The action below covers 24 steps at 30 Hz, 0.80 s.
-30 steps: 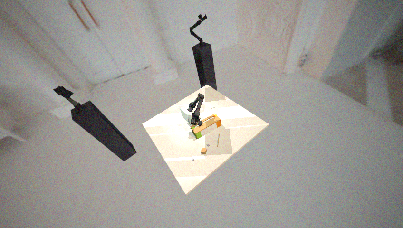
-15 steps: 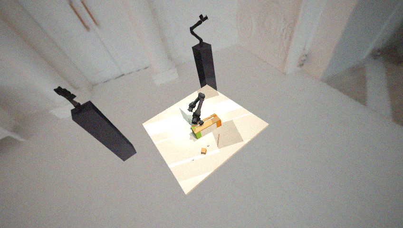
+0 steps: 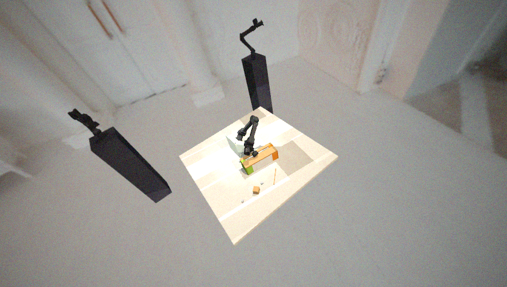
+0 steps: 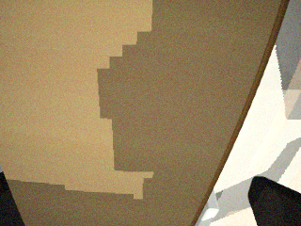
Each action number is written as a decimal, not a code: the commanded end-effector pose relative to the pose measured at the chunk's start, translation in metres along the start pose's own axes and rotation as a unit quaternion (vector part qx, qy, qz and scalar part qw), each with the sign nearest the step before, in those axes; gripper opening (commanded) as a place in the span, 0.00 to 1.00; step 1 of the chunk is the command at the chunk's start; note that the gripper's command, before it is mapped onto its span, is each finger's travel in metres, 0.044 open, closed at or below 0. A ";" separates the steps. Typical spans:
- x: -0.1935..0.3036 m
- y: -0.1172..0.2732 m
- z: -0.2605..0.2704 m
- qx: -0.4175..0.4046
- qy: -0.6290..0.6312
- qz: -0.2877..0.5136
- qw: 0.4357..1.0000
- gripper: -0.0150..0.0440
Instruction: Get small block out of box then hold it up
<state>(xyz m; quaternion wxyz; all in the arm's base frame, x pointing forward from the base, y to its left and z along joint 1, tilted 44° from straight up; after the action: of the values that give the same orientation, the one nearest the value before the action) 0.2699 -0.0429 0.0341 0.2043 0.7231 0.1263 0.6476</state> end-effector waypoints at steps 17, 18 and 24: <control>0.028 -0.012 -0.002 0.004 -0.005 0.003 1.000 0.93; 0.029 -0.013 -0.002 0.004 -0.005 0.003 1.000 0.93; 0.037 -0.016 -0.002 0.004 -0.005 0.004 1.000 0.93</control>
<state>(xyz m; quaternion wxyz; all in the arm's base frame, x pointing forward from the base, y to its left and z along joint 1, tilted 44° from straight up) 0.2749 -0.0181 0.0577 0.2037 0.7237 0.1254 0.6474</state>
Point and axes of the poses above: the point midway between the two fingers, 35 mm back from their tips, its own y axis back along the fingers, its own z axis across the jaws, x = y × z, the point moved 6 cm from there along y, back along the fingers, and after that the axes turned 1 degree about -y, right-handed, at the moved point
